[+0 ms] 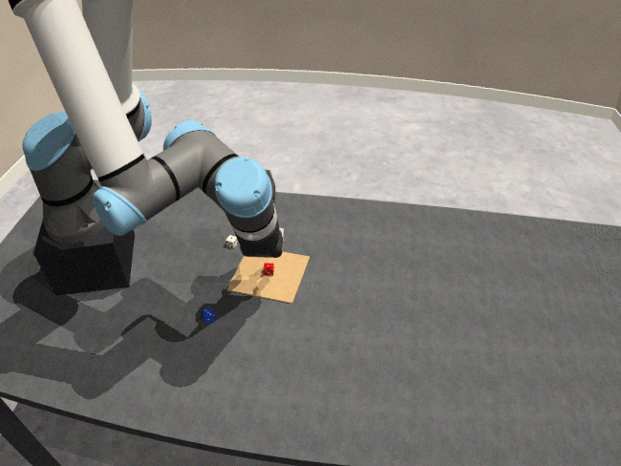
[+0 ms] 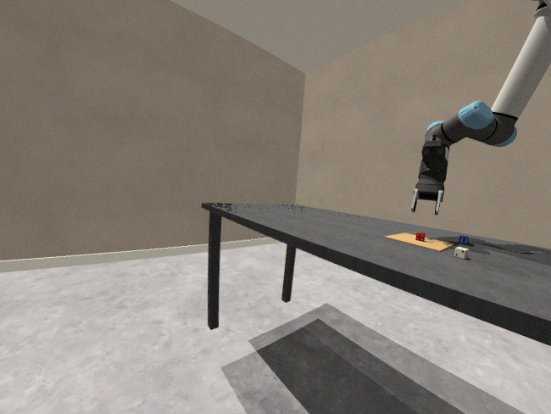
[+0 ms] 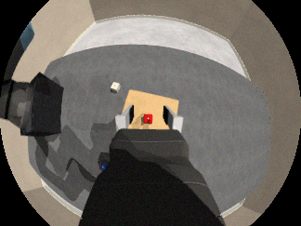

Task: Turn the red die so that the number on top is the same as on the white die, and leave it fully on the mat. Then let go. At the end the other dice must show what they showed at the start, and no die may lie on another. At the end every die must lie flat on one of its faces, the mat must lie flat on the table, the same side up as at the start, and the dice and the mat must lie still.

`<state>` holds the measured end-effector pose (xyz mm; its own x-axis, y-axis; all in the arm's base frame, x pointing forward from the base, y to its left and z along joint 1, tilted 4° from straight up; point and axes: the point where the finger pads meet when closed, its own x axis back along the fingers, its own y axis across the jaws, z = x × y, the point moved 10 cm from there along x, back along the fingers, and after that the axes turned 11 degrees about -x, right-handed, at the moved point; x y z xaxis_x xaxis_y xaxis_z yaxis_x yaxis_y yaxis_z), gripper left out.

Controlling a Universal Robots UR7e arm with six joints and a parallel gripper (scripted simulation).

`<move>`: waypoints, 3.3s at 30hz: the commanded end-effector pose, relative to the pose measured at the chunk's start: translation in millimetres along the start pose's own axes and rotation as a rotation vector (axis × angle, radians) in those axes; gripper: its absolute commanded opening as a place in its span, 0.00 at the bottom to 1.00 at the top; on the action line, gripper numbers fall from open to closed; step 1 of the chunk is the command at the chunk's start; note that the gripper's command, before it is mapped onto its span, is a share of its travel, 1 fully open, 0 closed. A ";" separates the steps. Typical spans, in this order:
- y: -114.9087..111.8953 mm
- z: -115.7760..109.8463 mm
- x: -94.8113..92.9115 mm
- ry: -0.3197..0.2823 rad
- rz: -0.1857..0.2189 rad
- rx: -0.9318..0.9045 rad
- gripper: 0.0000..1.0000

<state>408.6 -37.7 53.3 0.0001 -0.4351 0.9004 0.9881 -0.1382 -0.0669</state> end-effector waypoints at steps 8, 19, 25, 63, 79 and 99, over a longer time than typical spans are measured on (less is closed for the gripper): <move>-3.7 19.2 -3.4 -0.169 -0.024 0.001 1.00; -5.7 30.3 -3.9 -0.262 -0.052 -0.001 1.00; -6.6 34.3 -6.4 -0.302 -0.054 0.000 1.00; -11.0 57.8 -14.9 -0.515 -0.102 -0.001 1.00; -15.3 79.7 23.7 -0.515 -0.102 -0.001 1.00; -20.5 106.1 70.2 -0.515 -0.102 -0.001 1.00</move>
<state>404.7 28.9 161.1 -0.0210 0.0743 0.9970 0.9869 -0.1580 0.0326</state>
